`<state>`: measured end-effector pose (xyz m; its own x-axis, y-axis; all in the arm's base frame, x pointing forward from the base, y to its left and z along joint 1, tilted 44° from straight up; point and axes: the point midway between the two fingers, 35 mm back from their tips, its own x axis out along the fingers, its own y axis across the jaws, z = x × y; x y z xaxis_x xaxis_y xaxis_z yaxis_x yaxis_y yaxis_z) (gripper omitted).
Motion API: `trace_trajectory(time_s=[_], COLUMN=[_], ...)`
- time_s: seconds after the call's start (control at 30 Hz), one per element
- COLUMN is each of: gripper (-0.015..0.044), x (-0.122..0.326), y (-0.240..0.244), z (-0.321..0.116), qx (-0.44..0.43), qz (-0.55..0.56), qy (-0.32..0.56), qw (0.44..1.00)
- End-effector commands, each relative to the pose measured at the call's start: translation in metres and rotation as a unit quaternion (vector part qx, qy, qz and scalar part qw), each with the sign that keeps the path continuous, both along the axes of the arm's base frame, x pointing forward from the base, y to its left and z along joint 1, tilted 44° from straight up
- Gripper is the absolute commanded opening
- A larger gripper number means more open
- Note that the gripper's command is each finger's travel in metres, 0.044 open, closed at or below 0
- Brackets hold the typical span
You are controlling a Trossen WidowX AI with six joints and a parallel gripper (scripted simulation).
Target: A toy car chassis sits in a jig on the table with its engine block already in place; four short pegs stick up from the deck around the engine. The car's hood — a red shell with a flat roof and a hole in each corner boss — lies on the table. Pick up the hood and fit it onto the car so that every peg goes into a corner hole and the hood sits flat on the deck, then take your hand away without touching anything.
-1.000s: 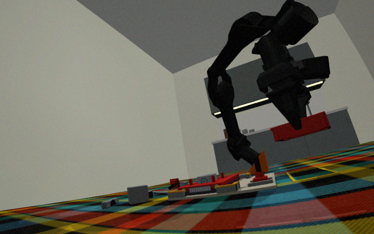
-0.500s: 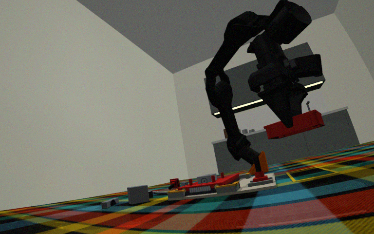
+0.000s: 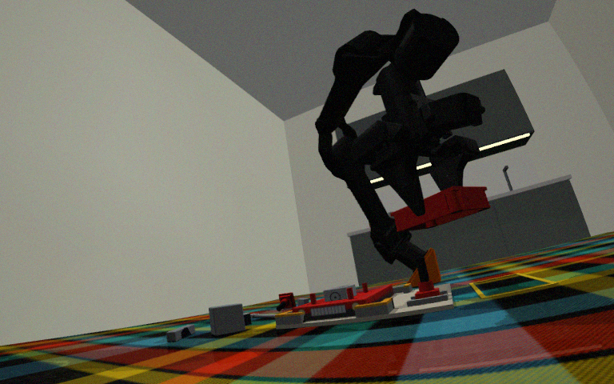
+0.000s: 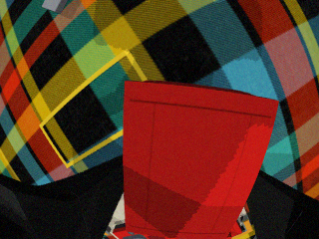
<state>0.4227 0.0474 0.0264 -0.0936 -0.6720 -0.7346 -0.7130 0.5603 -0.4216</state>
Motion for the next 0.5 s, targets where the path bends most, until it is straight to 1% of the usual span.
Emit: trace_trajectory(time_s=[0.0,0.47], gripper=[0.0,0.0], x=[-0.002,-0.017], y=[-0.007,-0.037], z=[0.014,0.045], qx=[-0.003,-0.014], qz=[-0.024,-0.11], qy=[-0.029,-0.107], qw=[0.999,0.988])
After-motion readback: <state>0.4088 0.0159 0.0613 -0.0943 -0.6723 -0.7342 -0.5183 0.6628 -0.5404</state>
